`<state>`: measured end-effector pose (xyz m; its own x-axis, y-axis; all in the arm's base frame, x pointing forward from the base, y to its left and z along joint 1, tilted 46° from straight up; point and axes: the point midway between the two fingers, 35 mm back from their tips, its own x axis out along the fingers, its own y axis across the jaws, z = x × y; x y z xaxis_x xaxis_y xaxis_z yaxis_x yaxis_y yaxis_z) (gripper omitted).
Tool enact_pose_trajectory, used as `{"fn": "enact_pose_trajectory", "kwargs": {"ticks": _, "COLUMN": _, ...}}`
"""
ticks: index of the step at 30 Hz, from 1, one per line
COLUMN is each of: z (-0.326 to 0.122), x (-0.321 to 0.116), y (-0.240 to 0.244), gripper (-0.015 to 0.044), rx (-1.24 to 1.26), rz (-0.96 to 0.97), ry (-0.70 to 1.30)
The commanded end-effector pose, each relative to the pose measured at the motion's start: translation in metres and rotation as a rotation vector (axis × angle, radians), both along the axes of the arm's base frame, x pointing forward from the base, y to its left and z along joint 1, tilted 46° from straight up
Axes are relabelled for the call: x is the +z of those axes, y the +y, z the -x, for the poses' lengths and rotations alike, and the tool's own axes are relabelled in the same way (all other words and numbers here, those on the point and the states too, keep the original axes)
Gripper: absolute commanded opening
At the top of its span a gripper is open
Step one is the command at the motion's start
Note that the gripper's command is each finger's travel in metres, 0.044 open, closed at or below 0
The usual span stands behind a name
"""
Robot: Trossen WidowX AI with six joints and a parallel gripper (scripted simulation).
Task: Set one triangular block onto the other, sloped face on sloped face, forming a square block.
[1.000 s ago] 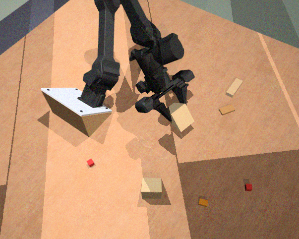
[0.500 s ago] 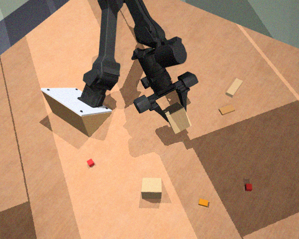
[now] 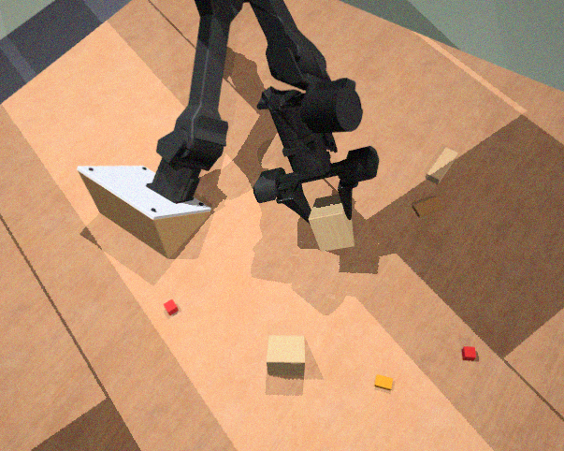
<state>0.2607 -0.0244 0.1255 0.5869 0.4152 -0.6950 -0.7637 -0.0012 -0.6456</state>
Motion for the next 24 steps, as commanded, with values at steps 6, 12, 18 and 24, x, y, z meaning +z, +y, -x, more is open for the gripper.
{"fn": "enact_pose_trajectory", "kwargs": {"ticks": 6, "z": -0.0039, "x": 0.0033, "y": -0.0016, "gripper": 0.0000, "rx": -0.173, "rz": -0.178, "ry": 0.168}}
{"fn": "enact_pose_trajectory", "kwargs": {"ticks": 12, "z": -0.0048, "x": 0.0031, "y": -0.0020, "gripper": 0.0000, "rx": -0.295, "rz": -0.293, "ry": 0.292}}
{"fn": "enact_pose_trajectory", "kwargs": {"ticks": 18, "z": -0.0056, "x": 0.0031, "y": -0.0025, "gripper": 0.0000, "rx": -0.420, "rz": -0.401, "ry": 0.418}}
{"fn": "enact_pose_trajectory", "kwargs": {"ticks": 24, "z": -0.0065, "x": 0.0031, "y": -0.0029, "gripper": 0.0000, "rx": -0.547, "rz": -0.501, "ry": 0.543}}
